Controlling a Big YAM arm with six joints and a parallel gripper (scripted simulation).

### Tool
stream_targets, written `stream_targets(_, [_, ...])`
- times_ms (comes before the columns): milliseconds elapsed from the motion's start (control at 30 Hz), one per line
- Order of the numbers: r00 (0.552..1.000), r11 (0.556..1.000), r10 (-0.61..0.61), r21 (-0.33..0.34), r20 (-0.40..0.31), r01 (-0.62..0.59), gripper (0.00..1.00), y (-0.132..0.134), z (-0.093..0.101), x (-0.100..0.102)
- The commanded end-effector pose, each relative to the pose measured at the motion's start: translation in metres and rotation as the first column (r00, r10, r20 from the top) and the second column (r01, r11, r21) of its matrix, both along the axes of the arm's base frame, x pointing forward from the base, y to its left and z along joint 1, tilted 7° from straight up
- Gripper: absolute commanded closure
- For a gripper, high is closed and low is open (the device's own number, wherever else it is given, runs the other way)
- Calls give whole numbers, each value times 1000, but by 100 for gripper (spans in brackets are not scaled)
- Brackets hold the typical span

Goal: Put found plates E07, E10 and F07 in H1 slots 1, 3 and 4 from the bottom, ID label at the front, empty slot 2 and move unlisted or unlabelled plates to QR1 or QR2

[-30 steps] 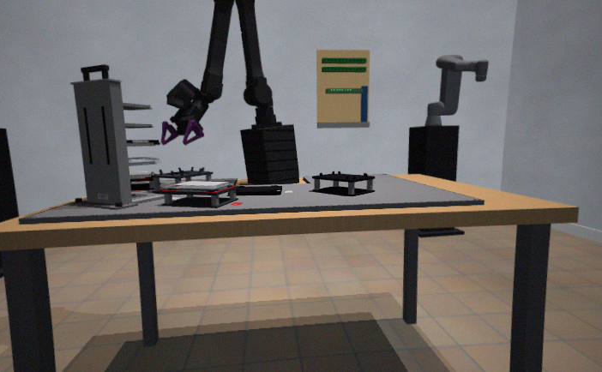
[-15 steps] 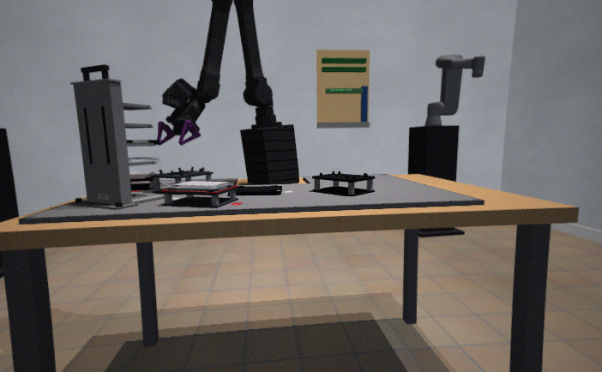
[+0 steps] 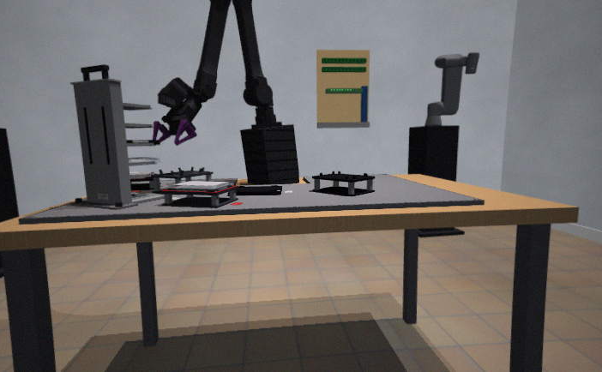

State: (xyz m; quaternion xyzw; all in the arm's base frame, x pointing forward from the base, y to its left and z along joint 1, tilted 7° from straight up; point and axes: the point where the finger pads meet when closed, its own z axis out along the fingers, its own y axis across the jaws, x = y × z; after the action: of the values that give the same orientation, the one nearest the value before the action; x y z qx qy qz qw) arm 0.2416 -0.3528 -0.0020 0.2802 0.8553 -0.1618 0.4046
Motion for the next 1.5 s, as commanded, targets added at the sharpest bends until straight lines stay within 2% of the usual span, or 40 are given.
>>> stream_targets(0, [1000,1000,1,-7,15,-1,0,-13,7,14])
stream_targets(300, [1000,1000,1,-8,16,-1,0,-18,9,21])
stream_targets(333, [1000,1000,-7,-19,23,7,0,-23,15,20])
stream_targets(400, [1000,1000,1,-8,16,-1,0,-21,9,25])
stream_targets(867, [1000,1000,1,-9,17,-1,0,-31,12,38])
stream_targets(900, [1000,1000,-7,-19,24,8,0,-35,18,36])
stream_targets(967, [1000,1000,1,-9,18,-1,0,-33,13,41])
stream_targets(1433, [1000,1000,1,-10,19,-1,0,-43,15,54])
stream_targets(1467, [1000,1000,-8,-20,25,8,0,-48,20,52])
